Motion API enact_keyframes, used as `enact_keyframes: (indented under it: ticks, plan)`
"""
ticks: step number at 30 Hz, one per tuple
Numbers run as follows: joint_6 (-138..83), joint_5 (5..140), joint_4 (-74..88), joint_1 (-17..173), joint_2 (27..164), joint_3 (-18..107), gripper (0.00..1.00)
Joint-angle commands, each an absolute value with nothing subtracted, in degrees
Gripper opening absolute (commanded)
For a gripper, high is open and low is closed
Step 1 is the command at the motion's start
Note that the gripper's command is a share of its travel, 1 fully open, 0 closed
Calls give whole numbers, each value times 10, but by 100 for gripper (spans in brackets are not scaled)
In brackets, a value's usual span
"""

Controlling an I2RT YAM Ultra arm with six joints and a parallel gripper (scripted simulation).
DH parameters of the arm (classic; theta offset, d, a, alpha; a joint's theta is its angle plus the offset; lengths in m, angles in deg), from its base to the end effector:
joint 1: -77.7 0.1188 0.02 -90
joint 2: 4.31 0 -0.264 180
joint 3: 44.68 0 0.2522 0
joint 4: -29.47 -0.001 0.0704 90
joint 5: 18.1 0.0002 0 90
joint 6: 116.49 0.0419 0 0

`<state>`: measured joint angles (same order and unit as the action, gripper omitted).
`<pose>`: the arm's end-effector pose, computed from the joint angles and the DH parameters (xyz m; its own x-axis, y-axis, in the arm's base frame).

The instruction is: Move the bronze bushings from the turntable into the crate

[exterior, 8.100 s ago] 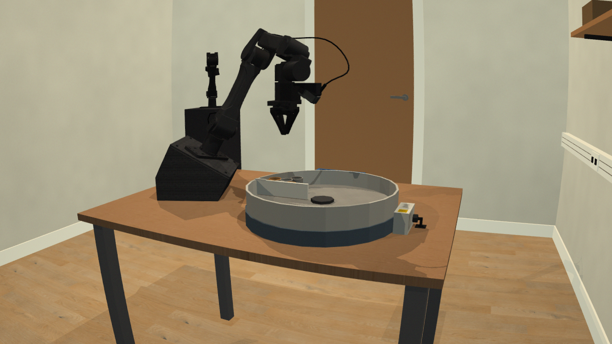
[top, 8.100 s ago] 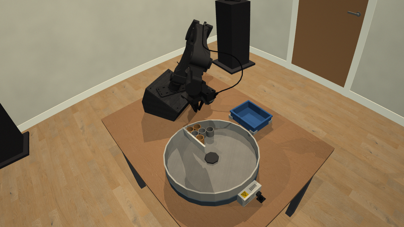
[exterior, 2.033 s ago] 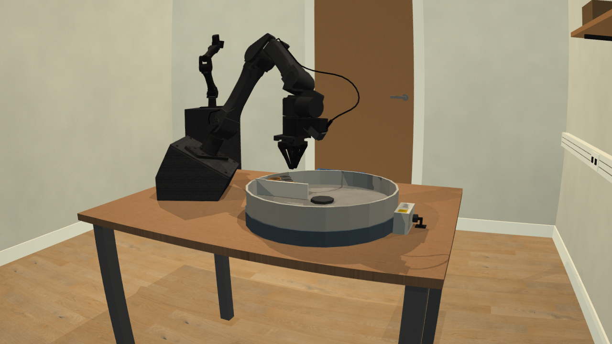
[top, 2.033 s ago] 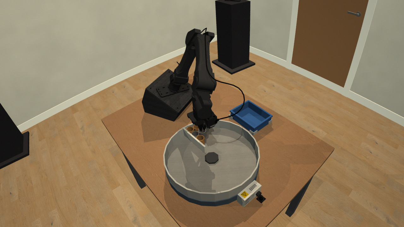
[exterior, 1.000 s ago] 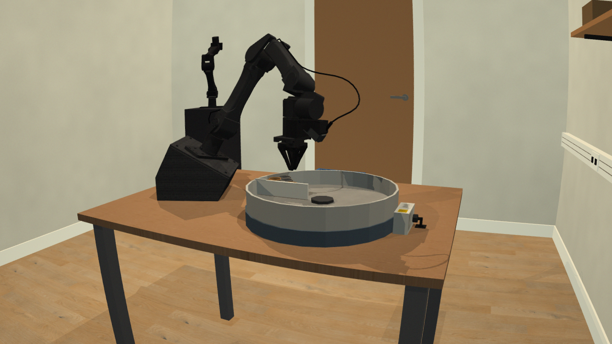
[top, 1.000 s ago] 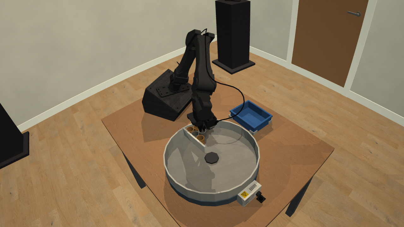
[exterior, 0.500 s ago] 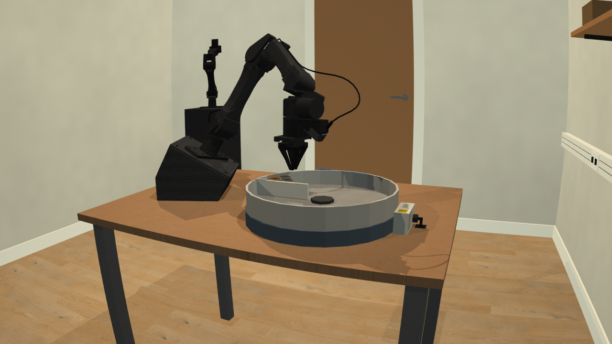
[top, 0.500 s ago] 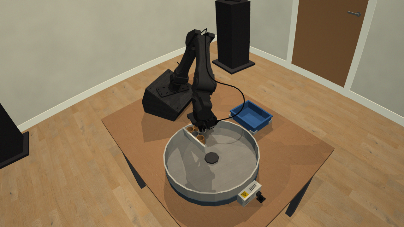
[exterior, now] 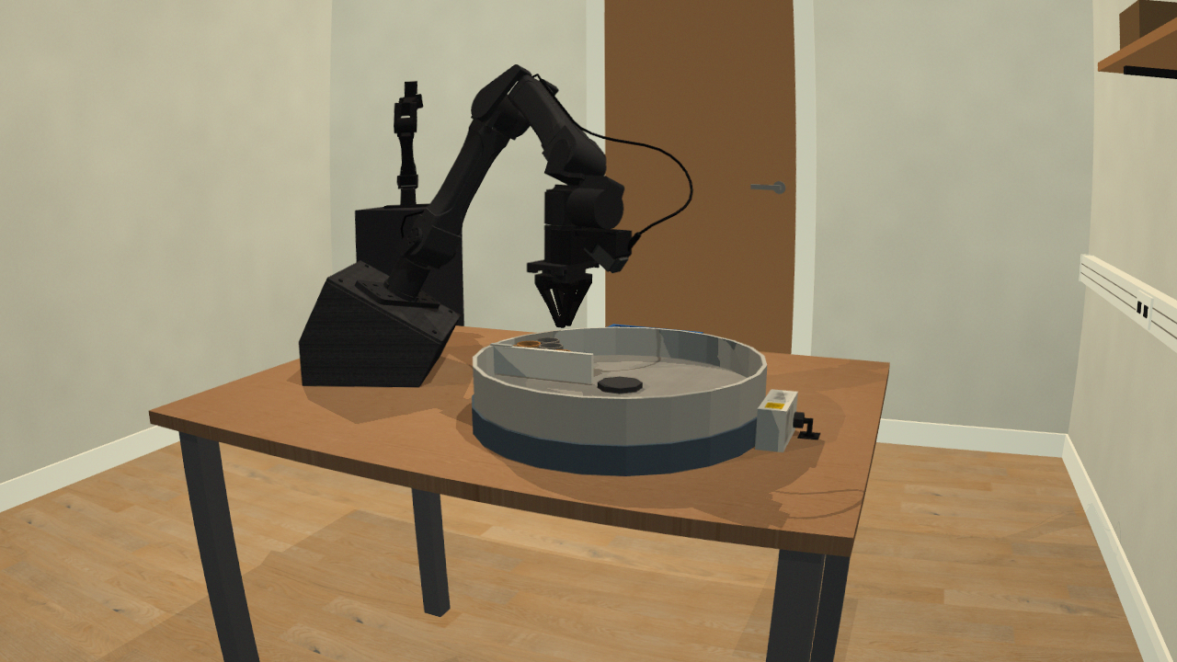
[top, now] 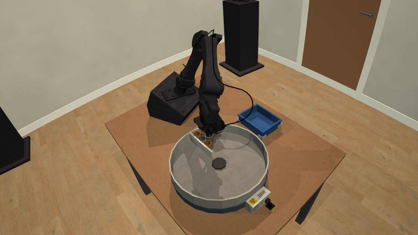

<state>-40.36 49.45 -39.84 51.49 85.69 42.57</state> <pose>0.2814 -0.1196 0.2668 -0.9012 0.1967 -0.3861 0.0892 0.9562 0.2789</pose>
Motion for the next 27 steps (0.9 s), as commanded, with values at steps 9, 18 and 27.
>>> enact_keyframes:
  ticks: [9,18,27]
  plan:
    - [-396,500,-403,516,859,452,15]
    - [-397,500,-401,511,843,452,15]
    - [-397,500,-401,511,843,452,15]
